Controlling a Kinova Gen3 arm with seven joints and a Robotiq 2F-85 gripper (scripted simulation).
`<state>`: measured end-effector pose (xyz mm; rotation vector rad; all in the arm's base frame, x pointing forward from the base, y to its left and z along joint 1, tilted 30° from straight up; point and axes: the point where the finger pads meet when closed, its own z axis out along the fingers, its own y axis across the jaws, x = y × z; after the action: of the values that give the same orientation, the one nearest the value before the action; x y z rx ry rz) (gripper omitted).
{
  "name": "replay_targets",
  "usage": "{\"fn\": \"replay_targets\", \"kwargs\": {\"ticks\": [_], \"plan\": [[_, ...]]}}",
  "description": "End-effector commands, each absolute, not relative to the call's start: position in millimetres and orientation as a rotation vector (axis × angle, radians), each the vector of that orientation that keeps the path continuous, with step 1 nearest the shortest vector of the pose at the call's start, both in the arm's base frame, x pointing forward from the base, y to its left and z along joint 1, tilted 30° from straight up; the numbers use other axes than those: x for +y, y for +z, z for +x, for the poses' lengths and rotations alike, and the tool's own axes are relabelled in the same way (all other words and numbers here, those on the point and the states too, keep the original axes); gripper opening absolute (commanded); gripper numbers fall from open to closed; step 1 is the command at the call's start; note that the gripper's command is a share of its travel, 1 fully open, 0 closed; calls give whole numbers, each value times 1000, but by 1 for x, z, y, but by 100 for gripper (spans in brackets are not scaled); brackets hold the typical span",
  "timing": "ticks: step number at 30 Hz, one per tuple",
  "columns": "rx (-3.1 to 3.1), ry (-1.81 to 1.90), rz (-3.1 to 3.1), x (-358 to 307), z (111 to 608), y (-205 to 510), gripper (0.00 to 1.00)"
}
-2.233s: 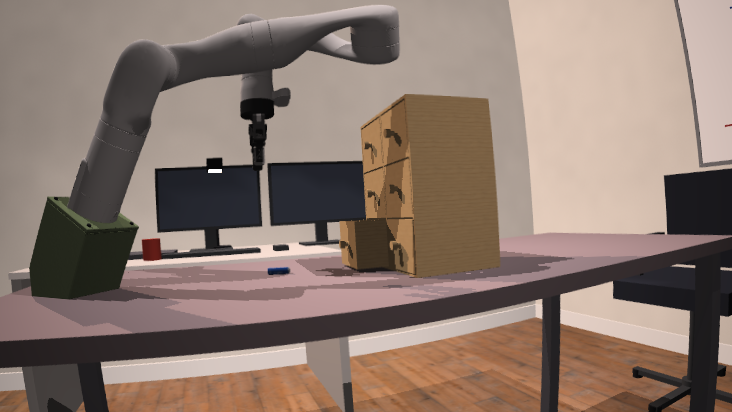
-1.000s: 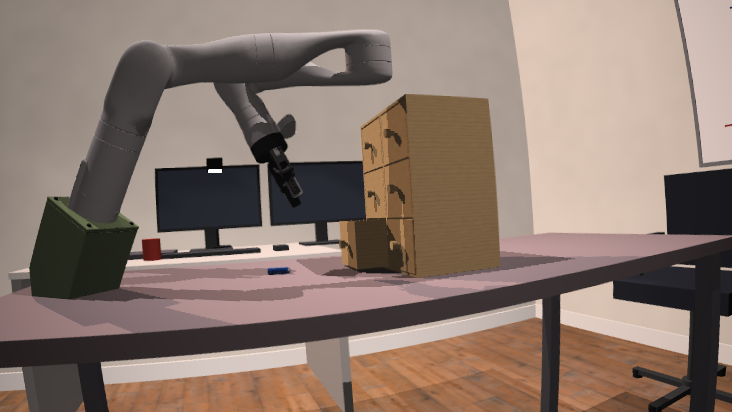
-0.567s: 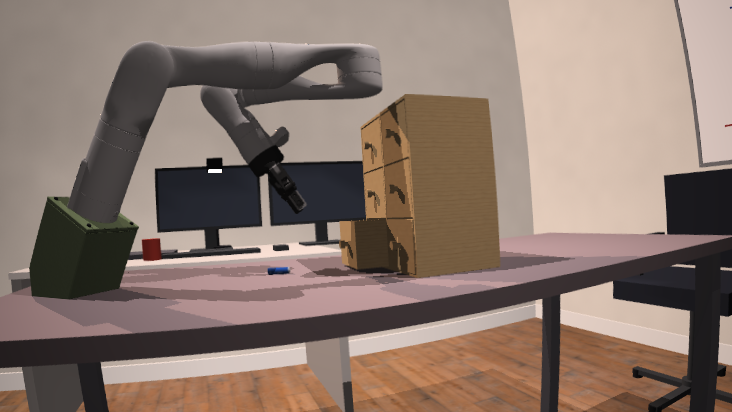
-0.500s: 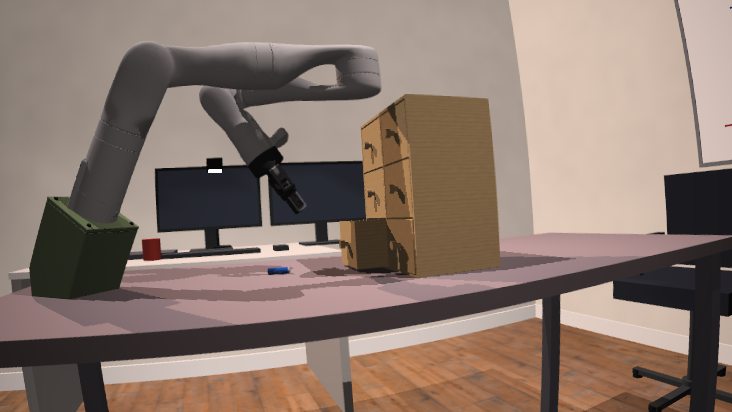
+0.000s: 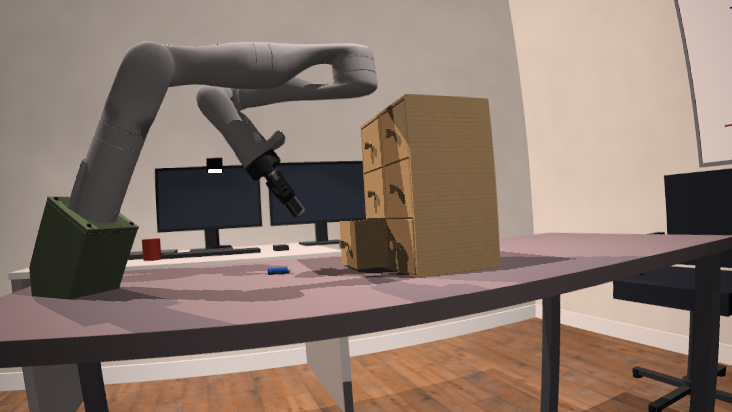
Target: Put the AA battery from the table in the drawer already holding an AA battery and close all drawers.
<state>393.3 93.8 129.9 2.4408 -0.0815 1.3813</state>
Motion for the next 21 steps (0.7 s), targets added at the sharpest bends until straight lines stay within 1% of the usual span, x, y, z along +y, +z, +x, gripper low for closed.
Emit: {"fn": "replay_targets", "kwargs": {"ticks": [1, 21], "plan": [[-50, 1422, 2458, 95, 393, 133, 0], [-45, 1421, 2454, 94, 396, 131, 0]]}}
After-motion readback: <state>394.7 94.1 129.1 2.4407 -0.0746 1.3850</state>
